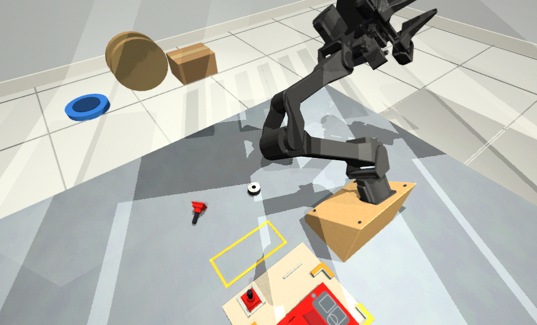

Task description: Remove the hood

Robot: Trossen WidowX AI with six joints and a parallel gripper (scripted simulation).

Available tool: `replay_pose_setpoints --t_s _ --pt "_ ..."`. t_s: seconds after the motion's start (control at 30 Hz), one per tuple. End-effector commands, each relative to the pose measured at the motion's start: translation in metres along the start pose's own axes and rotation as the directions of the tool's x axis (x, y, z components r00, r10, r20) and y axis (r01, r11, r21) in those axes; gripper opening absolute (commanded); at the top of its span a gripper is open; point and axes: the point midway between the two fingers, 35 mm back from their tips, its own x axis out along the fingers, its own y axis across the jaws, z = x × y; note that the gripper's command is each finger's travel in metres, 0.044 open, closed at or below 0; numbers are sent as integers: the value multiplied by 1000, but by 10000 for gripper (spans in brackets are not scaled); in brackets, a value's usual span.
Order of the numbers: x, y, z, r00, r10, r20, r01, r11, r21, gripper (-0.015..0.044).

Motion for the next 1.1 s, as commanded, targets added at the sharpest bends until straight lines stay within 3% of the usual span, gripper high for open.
replay_pose_setpoints --t_s 0.0,0.27,0.63,1.07 --pt "0 0 -1 1000 -2 -3 2 1000 -2 246" --pt "-23 -28 -46 970 -136 -199 106 982 -157 440" --pt "-104 -73 -113 763 -380 -523 143 888 -437 440" --pt "-248 -100 -140 319 -589 -742 -62 769 -637 440"
